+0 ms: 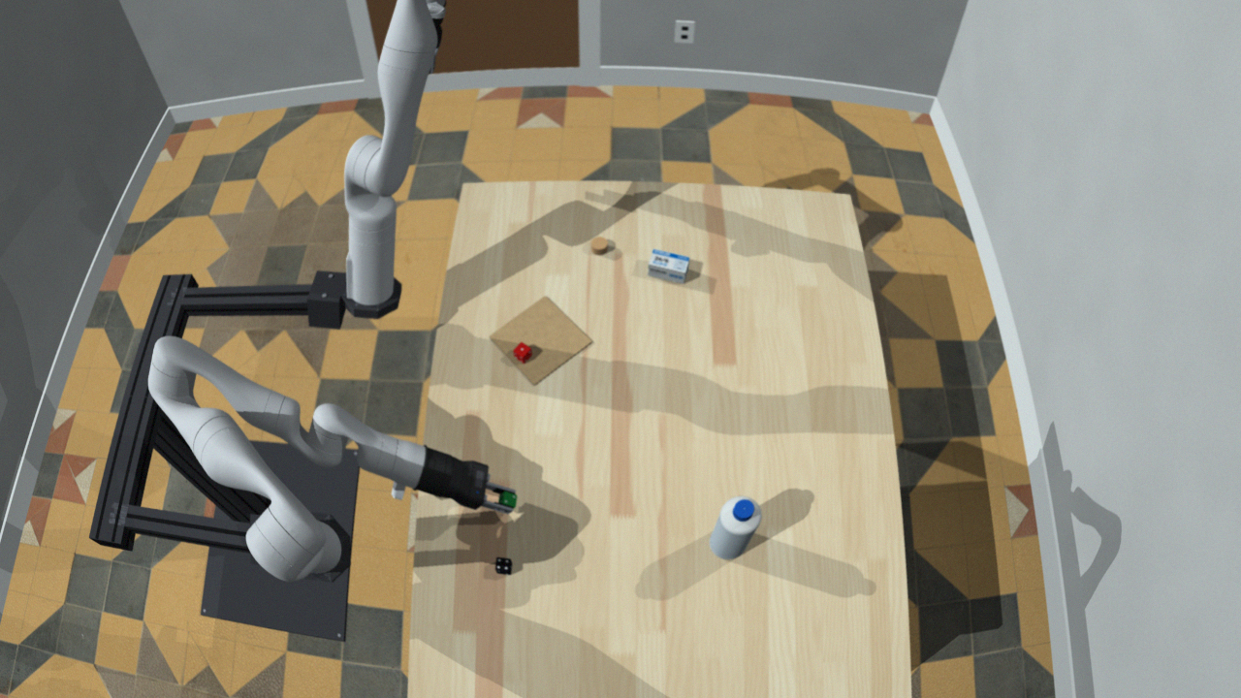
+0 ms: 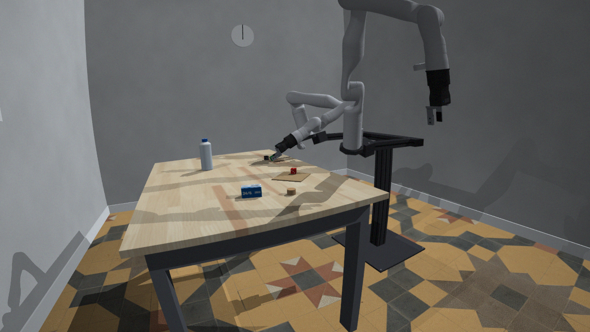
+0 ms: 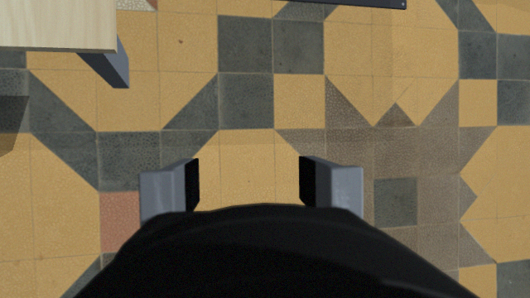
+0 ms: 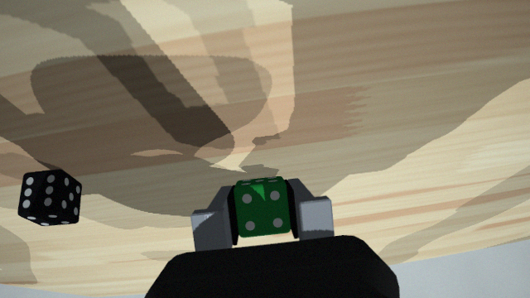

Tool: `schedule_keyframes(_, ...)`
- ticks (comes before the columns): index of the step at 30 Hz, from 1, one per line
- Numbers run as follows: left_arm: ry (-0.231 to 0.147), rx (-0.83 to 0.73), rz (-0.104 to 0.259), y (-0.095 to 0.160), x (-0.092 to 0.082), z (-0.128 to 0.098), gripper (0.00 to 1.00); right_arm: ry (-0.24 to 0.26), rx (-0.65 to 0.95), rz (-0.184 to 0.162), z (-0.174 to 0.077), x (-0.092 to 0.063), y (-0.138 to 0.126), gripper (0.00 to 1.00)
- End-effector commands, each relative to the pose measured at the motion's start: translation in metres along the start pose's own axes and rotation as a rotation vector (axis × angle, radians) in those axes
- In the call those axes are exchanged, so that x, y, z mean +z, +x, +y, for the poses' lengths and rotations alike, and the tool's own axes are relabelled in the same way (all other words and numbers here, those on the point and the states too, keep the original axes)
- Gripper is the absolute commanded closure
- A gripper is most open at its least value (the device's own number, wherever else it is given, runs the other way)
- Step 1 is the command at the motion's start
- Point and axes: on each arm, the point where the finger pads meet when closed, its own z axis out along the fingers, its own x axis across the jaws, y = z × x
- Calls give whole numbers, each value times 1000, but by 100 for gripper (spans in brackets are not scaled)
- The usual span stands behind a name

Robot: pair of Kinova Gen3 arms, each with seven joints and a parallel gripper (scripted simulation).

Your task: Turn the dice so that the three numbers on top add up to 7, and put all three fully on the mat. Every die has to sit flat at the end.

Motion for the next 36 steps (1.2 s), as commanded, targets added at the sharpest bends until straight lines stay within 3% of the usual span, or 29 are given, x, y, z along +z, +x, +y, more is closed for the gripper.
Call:
schedule_keyframes(1, -2, 0, 0, 0, -1, 0, 0, -1, 1, 0, -1, 1, 0, 51)
schedule_keyframes(36, -2, 0, 0, 0, -1, 0, 0, -1, 1, 0, -5, 3, 0, 51)
